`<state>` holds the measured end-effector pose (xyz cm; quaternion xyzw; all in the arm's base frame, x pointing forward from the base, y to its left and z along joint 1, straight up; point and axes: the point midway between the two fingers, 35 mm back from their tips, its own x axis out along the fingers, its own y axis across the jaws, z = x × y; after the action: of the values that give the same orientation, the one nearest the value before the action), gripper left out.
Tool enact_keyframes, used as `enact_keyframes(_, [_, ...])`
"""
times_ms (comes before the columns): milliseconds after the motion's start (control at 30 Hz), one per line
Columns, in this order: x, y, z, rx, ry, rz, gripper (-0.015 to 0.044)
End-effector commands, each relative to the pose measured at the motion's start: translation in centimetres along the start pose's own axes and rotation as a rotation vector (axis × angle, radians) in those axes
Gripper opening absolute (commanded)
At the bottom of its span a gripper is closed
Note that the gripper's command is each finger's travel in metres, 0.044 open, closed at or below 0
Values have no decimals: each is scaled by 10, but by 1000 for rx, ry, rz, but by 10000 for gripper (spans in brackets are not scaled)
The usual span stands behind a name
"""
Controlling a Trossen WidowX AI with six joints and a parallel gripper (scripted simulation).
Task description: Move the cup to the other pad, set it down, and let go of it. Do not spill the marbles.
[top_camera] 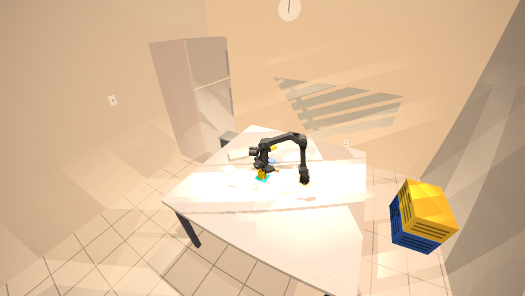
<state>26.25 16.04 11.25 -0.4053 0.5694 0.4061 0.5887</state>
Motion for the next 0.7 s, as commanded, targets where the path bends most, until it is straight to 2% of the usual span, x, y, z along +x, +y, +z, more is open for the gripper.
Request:
enact_keyframes(0, [-7,-1,1,1,-6,-1,147])
enact_keyframes(433, [-22,0,-2,2,-6,0,147])
enact_keyframes(667, [-17,0,-2,4,1,0,330])
